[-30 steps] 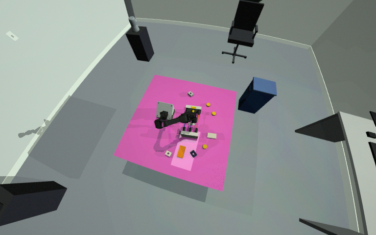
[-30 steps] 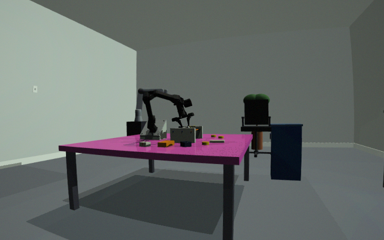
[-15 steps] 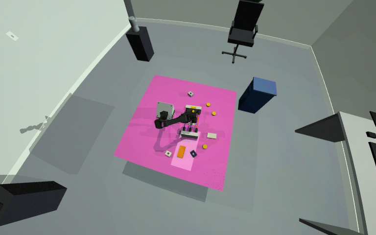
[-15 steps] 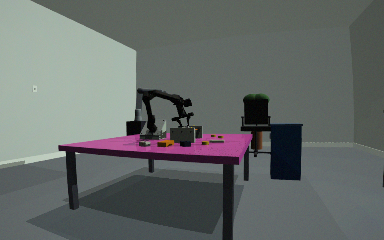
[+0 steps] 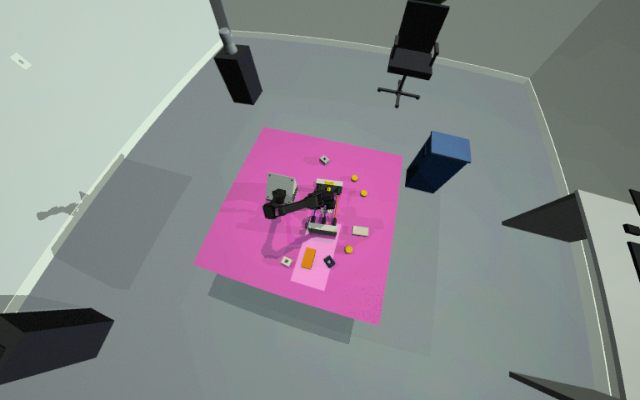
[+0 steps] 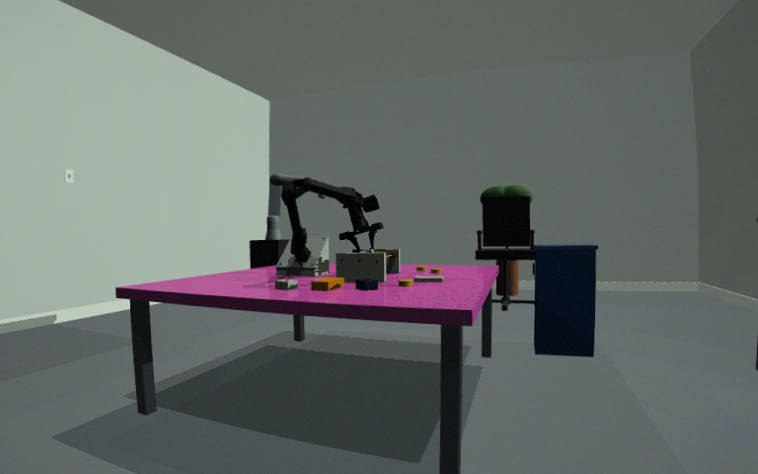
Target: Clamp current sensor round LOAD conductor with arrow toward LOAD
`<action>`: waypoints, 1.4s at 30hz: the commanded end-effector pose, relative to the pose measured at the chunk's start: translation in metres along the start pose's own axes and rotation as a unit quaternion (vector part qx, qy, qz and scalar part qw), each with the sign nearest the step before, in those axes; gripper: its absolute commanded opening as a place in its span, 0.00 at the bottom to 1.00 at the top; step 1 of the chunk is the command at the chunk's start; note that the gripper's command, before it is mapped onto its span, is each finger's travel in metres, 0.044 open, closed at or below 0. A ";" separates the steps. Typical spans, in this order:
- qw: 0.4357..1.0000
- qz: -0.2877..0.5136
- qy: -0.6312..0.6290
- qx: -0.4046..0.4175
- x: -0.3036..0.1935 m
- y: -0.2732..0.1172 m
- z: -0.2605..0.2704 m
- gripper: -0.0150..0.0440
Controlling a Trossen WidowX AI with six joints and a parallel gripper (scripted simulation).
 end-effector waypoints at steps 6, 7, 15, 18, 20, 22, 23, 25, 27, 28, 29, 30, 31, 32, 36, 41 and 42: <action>1.000 0.011 0.008 0.001 -0.006 0.003 -0.001 0.25; 1.000 0.011 0.008 0.001 -0.006 0.003 -0.001 0.25; 1.000 0.011 0.008 0.001 -0.006 0.003 -0.001 0.25; 1.000 0.000 0.000 0.000 0.000 0.000 0.000 0.25; 1.000 0.000 0.000 0.000 0.000 0.000 0.000 0.25; 1.000 0.000 0.000 0.000 0.000 0.000 0.000 0.25; 1.000 0.000 0.000 0.000 0.000 0.000 0.000 0.25; 1.000 0.000 0.000 0.000 0.000 0.000 0.000 0.25; 1.000 0.000 0.000 0.000 0.000 0.000 0.000 0.25; 1.000 0.000 0.000 0.000 0.000 0.000 0.000 0.25; 1.000 0.000 0.000 0.000 0.000 0.000 0.000 0.25; 1.000 0.000 0.000 0.000 0.000 0.000 0.000 0.25; 1.000 0.000 0.000 0.000 0.000 0.000 0.000 0.25; 1.000 0.000 0.000 0.000 0.000 0.000 0.000 0.25; 1.000 0.000 0.000 0.000 0.000 0.000 0.000 0.25; 1.000 0.000 0.000 0.000 0.000 0.000 0.000 0.25; 1.000 0.000 0.000 0.000 0.000 0.000 0.000 0.25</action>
Point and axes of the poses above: the point midway between the two fingers, 35 mm back from their tips, its own y axis out along the fingers, its own z axis across the jaws, x = y × z, the point moved 6 cm from there along -y, back along the fingers, and after that the axes turned 2 degrees about -y, right-handed, at the moved point
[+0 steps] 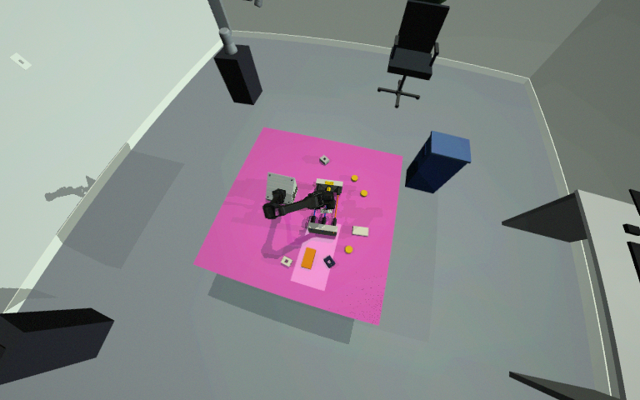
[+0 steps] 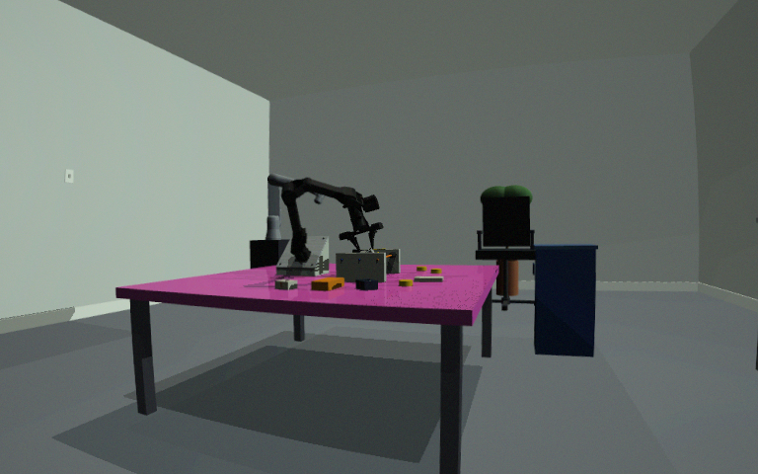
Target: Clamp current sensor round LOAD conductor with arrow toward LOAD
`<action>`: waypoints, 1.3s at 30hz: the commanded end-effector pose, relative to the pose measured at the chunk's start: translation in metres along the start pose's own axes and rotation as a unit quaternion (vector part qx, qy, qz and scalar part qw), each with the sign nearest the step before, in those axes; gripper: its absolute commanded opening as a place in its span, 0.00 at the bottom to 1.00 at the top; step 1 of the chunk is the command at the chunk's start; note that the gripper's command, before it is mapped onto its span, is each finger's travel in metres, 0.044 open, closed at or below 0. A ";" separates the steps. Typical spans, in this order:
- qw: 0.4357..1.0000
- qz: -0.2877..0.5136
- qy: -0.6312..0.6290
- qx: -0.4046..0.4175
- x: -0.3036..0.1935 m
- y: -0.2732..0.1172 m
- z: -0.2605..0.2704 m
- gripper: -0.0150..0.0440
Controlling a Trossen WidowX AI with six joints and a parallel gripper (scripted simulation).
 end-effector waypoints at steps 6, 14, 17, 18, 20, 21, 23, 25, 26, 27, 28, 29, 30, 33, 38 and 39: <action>1.000 0.000 0.001 -0.001 0.000 0.000 0.000 0.25; 1.000 0.000 0.001 -0.001 0.000 0.000 0.000 0.25; 1.000 0.000 0.001 -0.001 0.000 0.000 0.000 0.25; 1.000 0.000 0.001 -0.001 0.000 0.000 0.000 0.25; 1.000 0.000 0.001 0.002 0.000 0.000 -0.001 0.25; 1.000 0.000 0.001 0.005 0.000 0.000 -0.002 0.25; 1.000 0.000 0.001 0.013 -0.001 0.001 -0.004 0.25; 1.000 0.000 0.002 0.024 -0.002 0.001 -0.007 0.25; 1.000 0.000 0.003 0.030 -0.002 0.001 -0.009 0.25; 0.999 0.000 0.003 0.036 -0.002 0.002 -0.010 0.25; 0.999 0.000 0.004 0.042 -0.003 0.002 -0.012 0.25; 0.999 0.000 0.004 0.048 -0.003 0.002 -0.013 0.25; 0.999 0.000 0.004 0.054 -0.003 0.002 -0.015 0.25; 0.997 0.001 0.006 0.073 -0.004 0.003 -0.019 0.25; 0.995 0.003 0.008 0.103 -0.006 0.005 -0.026 0.25; 0.994 0.003 0.009 0.109 -0.007 0.006 -0.027 0.25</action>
Point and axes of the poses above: the point midway between the two fingers, 35 mm back from their tips, its own y axis out along the fingers, its own z axis across the jaws, x = y × z, the point moved 6 cm from there along -y, back along the fingers, and after that the axes turned 2 degrees about -y, right-handed, at the moved point
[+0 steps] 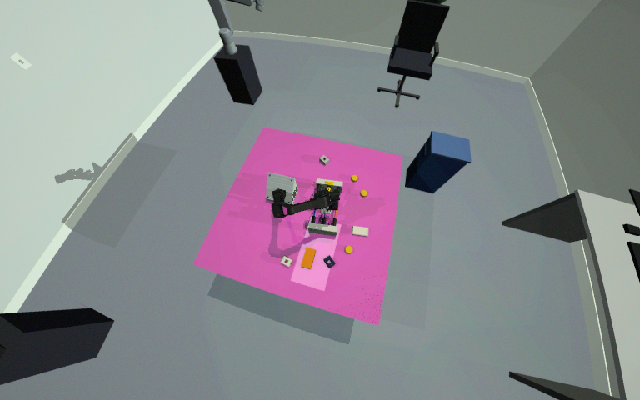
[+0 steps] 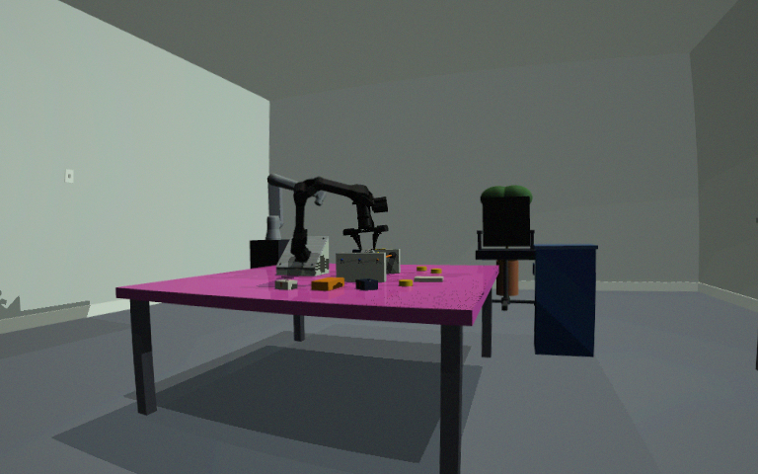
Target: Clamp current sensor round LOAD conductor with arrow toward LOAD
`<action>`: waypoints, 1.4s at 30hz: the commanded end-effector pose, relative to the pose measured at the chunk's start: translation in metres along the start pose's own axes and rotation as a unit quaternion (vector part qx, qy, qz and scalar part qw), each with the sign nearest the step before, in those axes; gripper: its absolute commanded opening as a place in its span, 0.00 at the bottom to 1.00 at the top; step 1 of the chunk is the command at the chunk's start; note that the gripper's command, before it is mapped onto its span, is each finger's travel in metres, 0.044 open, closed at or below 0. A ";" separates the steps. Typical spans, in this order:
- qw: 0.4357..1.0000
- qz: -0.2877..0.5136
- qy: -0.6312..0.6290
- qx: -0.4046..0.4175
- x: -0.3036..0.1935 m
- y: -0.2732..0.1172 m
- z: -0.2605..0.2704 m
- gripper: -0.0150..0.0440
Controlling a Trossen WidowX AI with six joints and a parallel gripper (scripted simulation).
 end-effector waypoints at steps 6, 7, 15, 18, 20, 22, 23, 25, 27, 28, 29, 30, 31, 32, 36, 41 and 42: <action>1.000 0.000 0.001 0.017 0.000 0.000 -0.004 0.39; 1.000 0.000 0.001 0.017 0.000 0.000 -0.004 0.43; 1.000 0.000 0.001 0.017 0.000 0.000 -0.004 0.79; 1.000 0.000 0.001 0.017 0.000 0.000 -0.004 0.92; 1.000 0.000 0.001 0.017 0.000 0.000 -0.004 1.00; 1.000 0.000 0.001 0.017 0.000 0.000 -0.004 1.00; 1.000 0.000 0.001 0.017 0.000 0.000 -0.004 1.00; 1.000 0.000 0.001 0.017 0.000 0.000 -0.004 1.00; 1.000 0.000 0.001 0.017 0.000 0.000 -0.004 1.00; 1.000 0.001 0.001 0.016 0.000 0.001 -0.004 1.00; 1.000 0.001 0.002 0.011 -0.001 0.005 -0.004 1.00; 1.000 0.002 0.004 0.004 -0.001 0.011 -0.003 1.00; 1.000 0.004 0.006 -0.006 -0.002 0.019 -0.001 1.00; 1.000 0.007 0.008 -0.015 -0.003 0.027 0.000 1.00; 0.999 0.012 0.011 -0.028 -0.004 0.037 0.003 1.00; 0.999 0.012 0.011 -0.028 -0.004 0.040 0.003 1.00; 0.999 0.012 0.011 -0.028 -0.004 0.041 0.003 1.00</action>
Point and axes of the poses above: the point midway between the two fingers, 35 mm back from their tips, its own y axis out along the fingers, its own z axis across the jaws, x = y × z, the point moved 6 cm from there along -y, back along the fingers, and after that the axes turned 2 degrees about -y, right-handed, at the moved point
